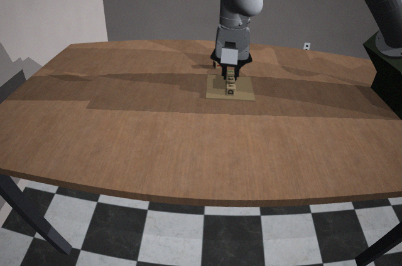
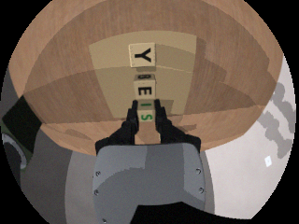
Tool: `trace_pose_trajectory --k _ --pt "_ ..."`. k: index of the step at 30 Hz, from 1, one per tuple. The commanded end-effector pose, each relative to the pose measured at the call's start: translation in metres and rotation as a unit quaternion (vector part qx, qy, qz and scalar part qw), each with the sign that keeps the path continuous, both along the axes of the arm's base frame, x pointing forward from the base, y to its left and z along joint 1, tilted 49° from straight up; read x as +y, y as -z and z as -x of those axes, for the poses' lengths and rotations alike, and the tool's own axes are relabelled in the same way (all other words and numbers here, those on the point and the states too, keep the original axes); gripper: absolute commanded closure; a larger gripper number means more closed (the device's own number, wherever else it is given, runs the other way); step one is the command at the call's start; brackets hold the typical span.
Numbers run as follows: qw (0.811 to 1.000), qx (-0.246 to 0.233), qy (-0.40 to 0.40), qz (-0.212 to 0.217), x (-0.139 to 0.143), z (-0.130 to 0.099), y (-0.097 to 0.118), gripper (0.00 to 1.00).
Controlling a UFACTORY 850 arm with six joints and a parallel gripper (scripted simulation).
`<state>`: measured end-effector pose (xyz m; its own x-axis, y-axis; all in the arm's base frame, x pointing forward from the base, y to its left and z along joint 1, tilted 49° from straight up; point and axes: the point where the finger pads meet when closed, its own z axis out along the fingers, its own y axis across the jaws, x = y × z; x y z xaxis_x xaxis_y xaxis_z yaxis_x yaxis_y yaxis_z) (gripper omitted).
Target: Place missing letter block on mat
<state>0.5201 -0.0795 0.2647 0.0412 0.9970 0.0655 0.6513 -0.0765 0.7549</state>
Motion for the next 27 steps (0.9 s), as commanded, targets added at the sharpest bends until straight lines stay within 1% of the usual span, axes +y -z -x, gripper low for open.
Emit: trace_pose_trajectory --k 1,27 --pt "1.0 0.0 0.0 0.0 -0.0001 -0.0003 -0.0001 0.79" --pt "1.0 0.0 0.0 0.0 0.0 -0.0031 0.0022 0.79"
